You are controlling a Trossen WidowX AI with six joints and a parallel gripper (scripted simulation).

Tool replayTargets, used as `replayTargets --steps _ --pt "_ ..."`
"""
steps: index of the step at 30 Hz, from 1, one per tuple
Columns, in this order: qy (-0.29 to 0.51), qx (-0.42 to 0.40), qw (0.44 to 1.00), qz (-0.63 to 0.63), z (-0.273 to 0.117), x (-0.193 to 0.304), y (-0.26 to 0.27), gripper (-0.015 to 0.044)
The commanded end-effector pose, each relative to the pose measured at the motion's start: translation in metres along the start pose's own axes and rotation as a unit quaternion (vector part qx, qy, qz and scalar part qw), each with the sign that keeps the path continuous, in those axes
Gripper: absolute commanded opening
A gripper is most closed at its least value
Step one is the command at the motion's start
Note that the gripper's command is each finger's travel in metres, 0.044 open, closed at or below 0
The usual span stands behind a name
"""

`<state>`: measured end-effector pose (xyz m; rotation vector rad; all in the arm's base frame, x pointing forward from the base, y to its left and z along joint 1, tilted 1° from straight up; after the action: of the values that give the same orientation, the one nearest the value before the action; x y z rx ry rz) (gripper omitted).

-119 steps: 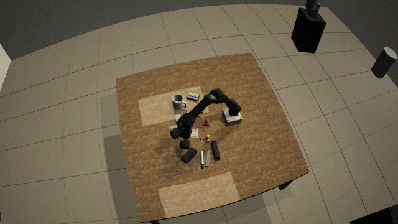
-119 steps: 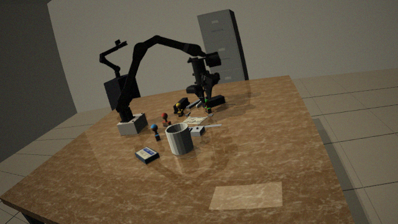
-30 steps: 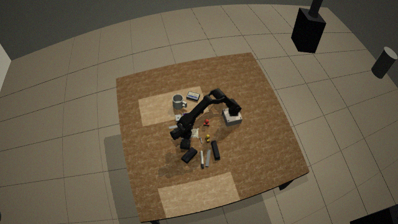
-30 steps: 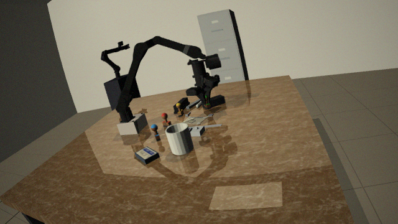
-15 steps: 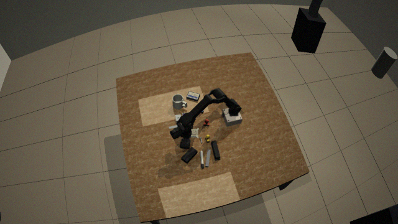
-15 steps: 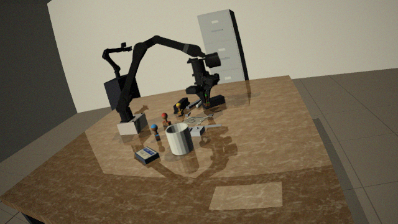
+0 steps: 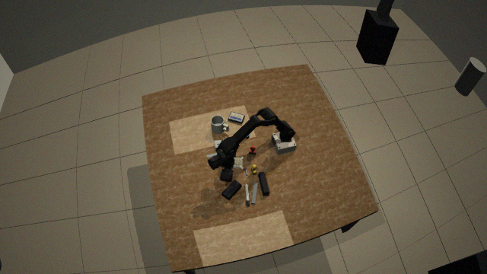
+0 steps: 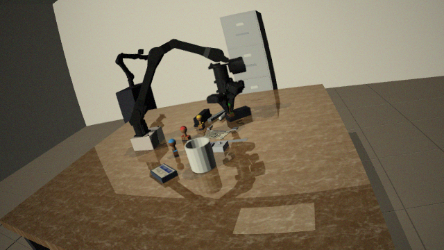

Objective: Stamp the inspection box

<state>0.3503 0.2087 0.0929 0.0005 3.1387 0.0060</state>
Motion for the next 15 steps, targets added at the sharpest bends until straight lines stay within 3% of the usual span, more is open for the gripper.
replayTargets --steps 1,15 --pt "-0.001 -0.001 1.0 0.0 -0.0033 -0.0004 0.0003 0.0" --pt "-0.001 -0.001 1.0 0.0 -0.0103 -0.0003 0.0003 0.0"
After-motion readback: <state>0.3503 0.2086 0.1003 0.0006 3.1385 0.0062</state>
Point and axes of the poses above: the point midway between the two fingers, 35 mm back from their tips, its own z axis out along the fingers, its own y axis across the jaws, x = y × z, the point moved 6 cm from there along -z, back along the fingers, and after that the axes turned 11 degrees about -z, right-handed, at the moved point
